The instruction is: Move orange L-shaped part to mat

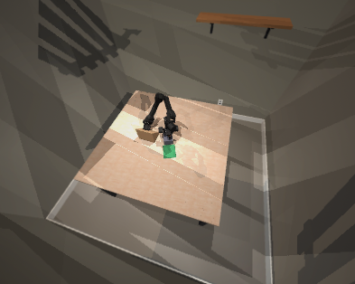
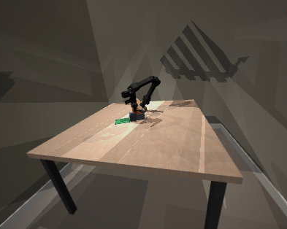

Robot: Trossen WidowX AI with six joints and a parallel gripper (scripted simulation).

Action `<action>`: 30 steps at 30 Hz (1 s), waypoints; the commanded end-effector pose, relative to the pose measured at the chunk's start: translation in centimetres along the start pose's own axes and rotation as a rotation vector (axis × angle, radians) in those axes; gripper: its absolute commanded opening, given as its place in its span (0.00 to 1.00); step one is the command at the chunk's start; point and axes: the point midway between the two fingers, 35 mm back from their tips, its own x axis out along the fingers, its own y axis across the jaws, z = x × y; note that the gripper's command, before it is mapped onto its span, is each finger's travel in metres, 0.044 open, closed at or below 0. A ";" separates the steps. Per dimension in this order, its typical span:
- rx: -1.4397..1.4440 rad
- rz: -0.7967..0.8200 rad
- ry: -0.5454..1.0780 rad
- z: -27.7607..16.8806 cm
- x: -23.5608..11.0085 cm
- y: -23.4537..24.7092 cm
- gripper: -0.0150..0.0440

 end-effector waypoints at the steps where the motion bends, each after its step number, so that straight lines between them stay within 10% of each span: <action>1: -0.003 0.000 -0.001 0.0 -0.8 0.1 0.25; 30: -0.002 -0.001 -0.001 0.0 -5.4 0.1 0.25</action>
